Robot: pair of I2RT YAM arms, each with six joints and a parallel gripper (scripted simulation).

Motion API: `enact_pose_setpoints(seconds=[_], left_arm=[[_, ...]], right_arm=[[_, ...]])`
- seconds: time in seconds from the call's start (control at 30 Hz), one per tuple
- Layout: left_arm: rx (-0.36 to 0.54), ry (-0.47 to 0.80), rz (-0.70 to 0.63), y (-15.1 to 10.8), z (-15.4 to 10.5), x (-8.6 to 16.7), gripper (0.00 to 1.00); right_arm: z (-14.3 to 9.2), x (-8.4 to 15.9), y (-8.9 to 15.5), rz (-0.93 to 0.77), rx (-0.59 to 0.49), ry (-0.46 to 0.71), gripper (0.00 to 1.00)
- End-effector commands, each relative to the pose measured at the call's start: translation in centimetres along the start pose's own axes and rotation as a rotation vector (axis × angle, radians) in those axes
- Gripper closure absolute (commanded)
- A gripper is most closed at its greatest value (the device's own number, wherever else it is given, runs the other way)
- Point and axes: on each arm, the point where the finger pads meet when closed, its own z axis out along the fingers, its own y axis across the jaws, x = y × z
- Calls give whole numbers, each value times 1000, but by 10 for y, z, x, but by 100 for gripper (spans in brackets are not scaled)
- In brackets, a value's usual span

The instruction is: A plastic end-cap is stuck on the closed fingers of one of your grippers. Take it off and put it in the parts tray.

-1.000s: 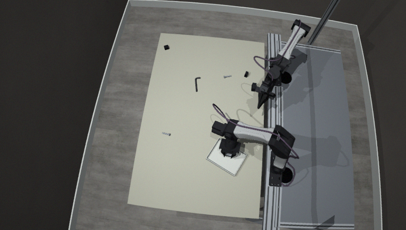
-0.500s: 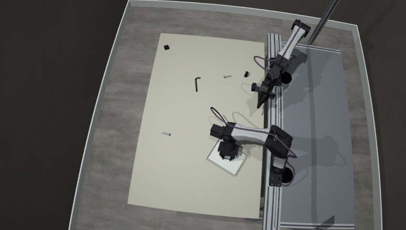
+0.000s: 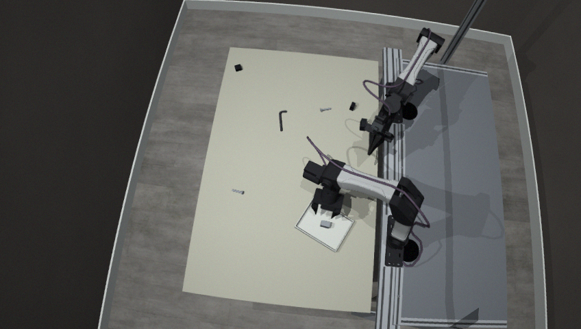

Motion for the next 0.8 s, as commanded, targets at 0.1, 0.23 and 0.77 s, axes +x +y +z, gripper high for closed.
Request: enact_pose_setpoints(seconds=[0.1,0.23,0.77], left_arm=[[8,-83,-204,-8,-27,9,40],[5,-189,-452,-13,-33,14,40],[-40,-496,-1187,-31,-56,46,40]], right_arm=[[-4,-22,-12,-16,48,-30,100],[-11,-44,-40,-16,130,-81,100],[-92,-132,-174,-25,560,-302,100]])
